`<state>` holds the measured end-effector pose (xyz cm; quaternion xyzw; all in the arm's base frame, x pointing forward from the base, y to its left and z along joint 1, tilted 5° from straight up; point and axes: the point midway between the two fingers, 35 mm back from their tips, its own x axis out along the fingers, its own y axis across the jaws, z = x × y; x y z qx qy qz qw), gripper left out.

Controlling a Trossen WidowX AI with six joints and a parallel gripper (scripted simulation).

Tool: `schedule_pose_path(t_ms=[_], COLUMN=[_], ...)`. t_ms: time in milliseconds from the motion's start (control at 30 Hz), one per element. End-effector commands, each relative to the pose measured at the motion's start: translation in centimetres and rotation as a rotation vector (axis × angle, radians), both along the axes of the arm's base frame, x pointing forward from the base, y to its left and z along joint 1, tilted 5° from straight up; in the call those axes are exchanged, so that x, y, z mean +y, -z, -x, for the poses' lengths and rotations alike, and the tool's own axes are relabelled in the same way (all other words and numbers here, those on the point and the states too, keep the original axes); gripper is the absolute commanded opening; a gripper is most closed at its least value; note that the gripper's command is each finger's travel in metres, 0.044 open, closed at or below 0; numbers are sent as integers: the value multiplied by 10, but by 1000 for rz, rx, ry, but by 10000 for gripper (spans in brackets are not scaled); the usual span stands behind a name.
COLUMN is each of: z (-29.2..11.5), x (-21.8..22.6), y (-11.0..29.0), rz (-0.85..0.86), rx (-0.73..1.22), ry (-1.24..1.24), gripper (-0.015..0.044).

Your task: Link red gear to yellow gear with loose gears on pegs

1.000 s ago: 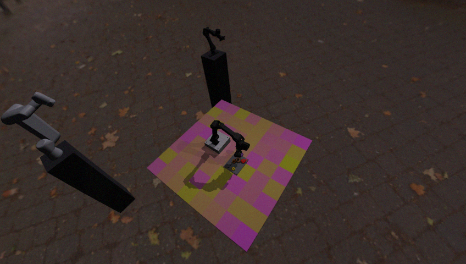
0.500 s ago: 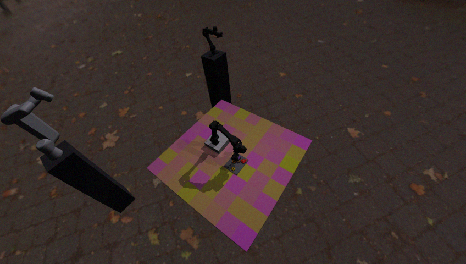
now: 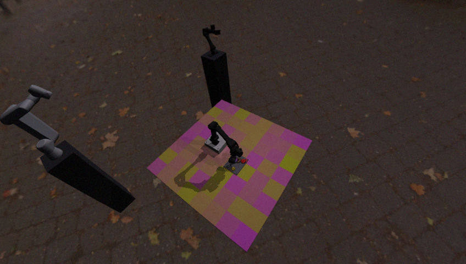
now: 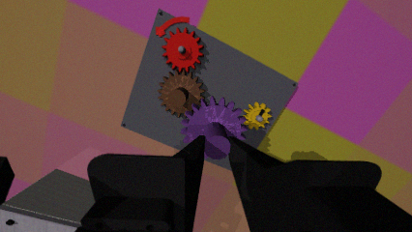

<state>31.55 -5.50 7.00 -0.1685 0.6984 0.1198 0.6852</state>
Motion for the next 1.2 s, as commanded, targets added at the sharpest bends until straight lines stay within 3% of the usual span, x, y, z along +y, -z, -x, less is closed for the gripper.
schedule_pose_path(t_ms=[0,733,1167], z=[4,21,20], x=[-10,-44,-44], y=[3,11,10], rz=[5,11,8], rx=[2,9,34], ry=[-5,-22,-351], gripper=[0,0,0])
